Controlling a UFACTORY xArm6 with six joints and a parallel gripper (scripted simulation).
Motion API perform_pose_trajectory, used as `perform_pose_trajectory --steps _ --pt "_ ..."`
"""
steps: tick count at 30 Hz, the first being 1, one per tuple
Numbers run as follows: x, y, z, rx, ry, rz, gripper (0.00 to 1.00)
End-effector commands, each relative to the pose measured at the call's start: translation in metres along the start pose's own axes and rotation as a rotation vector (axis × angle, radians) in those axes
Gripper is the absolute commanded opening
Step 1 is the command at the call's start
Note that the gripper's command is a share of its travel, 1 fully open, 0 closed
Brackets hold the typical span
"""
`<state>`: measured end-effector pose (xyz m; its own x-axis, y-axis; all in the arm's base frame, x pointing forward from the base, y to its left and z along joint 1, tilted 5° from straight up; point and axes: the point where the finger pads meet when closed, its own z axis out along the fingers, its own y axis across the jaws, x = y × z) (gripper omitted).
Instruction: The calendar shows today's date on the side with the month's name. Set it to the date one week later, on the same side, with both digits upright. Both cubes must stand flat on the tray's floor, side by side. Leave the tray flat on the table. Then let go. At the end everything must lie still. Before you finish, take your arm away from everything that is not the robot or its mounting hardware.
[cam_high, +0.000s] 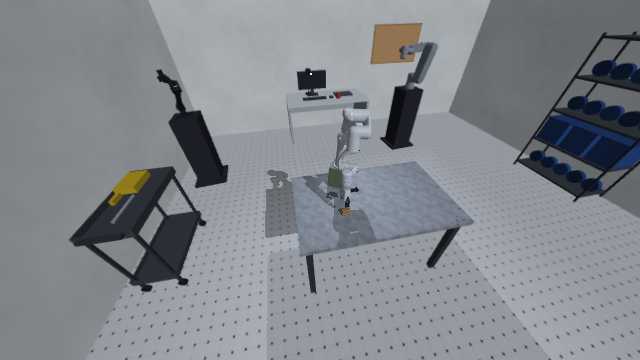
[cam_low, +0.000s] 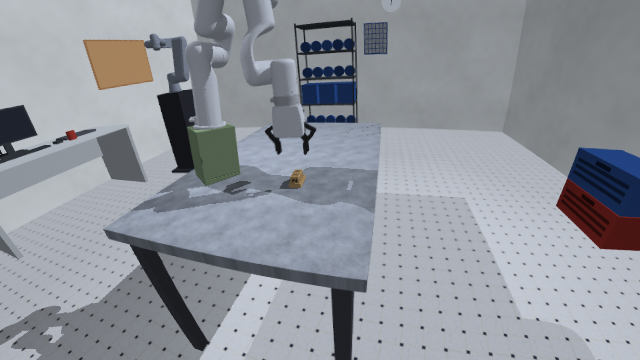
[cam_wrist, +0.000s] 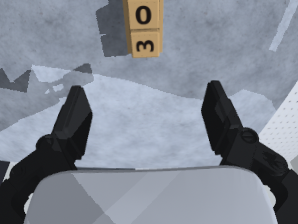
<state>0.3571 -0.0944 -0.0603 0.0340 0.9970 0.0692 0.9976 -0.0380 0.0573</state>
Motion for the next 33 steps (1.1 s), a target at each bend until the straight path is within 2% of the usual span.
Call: perform_pose_trajectory --steps 1,9,15,17,18,33 --pt "0.0 0.002 -0.001 0.004 -0.004 0.0 1.0" --pt "0.0 0.002 -0.001 0.004 -0.004 0.0 1.0" --pt "0.03 0.001 0.01 0.004 -0.005 0.001 1.0" --pt "0.033 0.001 0.01 0.004 -0.005 0.001 1.0" --pt "0.033 0.001 0.01 0.004 -0.005 0.001 0.47" --pt "0.033 0.001 0.01 0.004 -0.005 0.001 0.47"
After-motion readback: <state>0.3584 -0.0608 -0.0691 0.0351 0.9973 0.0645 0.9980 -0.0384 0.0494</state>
